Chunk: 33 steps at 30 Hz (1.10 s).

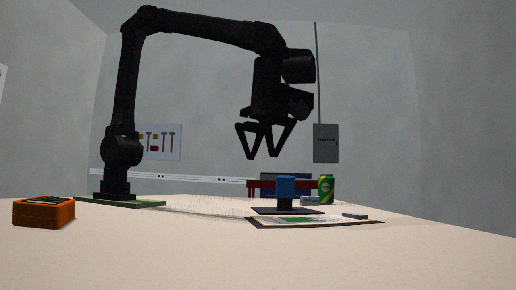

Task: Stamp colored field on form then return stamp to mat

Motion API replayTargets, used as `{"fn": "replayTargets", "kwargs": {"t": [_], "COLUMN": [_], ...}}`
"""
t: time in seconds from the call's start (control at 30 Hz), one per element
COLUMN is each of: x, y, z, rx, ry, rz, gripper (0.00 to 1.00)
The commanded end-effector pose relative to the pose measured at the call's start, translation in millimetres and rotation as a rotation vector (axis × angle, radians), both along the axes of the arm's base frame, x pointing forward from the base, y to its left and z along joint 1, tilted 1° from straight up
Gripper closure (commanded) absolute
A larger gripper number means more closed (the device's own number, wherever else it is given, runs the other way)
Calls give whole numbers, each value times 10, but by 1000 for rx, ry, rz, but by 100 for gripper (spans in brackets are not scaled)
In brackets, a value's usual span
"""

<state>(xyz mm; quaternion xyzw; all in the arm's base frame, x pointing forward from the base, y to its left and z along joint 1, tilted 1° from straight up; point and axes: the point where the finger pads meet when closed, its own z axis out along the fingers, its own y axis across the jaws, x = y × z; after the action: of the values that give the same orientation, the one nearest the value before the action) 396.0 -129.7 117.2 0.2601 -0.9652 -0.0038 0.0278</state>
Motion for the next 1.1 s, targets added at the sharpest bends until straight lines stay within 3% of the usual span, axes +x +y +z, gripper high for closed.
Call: {"fn": "replayTargets", "kwargs": {"t": [0.0, 0.17, 0.23, 0.27, 0.3, 0.4, 0.43, 0.5, 0.6, 0.67, 0.7, 1.07], "x": [292, 260, 260, 128, 270, 280, 277, 128, 130, 130, 111, 181], "y": [-81, -70, -70, -53, -99, -101, -100, -51, -51, -51, -43, 312], "z": [648, 985, 985, 808, 1051, 1171, 1185, 983, 987, 987, 986, 912], "rx": [-10, -8, -8, 3, -16, -16, -16, 8, 8, 8, 15, 16], "ry": [-71, -42, -42, -36, -56, -55, -56, -43, -66, -68, -62, -64], "rz": [273, 496, 496, 611, 651, 786, 830, 923, 1058, 1067, 1067, 1068], "gripper": [0, 0, 0, 0, 0, 0, 0, 0, 0, 0, 14, 14]}}
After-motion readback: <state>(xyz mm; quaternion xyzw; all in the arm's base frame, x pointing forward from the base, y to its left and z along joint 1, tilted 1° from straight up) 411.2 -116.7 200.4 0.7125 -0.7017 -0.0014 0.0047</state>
